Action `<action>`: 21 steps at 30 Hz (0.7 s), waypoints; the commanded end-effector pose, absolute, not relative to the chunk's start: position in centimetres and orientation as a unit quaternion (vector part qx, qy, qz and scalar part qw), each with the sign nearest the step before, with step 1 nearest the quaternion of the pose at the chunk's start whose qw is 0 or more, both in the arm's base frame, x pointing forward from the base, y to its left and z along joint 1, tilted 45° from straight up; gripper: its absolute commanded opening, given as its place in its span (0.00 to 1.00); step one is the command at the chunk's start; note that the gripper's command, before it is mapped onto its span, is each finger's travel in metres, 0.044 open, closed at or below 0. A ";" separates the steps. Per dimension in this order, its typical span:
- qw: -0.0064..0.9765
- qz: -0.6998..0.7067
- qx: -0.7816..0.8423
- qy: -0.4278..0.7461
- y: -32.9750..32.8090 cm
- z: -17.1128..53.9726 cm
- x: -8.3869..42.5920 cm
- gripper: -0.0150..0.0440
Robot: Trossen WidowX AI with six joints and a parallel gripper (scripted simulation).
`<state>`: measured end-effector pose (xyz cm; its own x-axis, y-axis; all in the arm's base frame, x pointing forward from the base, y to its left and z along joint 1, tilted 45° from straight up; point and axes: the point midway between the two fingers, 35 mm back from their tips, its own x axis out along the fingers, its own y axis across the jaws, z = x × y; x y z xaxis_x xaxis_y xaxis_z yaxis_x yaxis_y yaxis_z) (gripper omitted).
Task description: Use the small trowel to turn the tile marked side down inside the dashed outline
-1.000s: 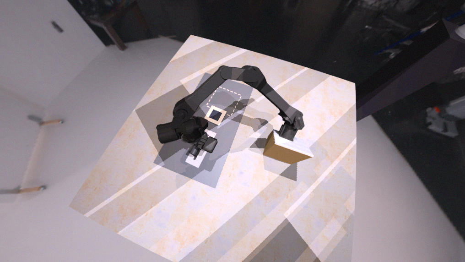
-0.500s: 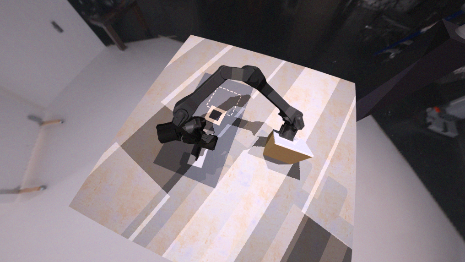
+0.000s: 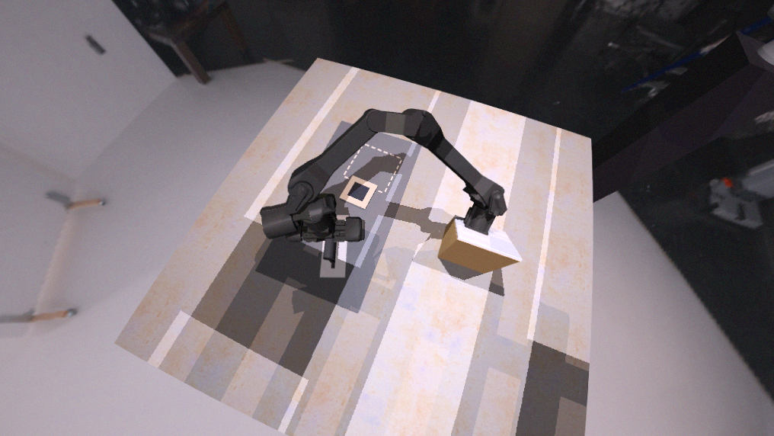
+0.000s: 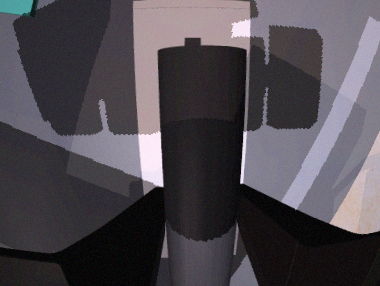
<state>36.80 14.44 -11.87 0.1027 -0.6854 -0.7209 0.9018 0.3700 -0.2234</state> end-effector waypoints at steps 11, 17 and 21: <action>0.731 -0.542 0.130 0.394 14.3 -12.0 36.8 0.71; 0.731 -0.542 0.130 0.394 14.3 -12.0 36.8 0.71; 0.731 -0.542 0.130 0.394 14.3 -12.0 36.8 0.71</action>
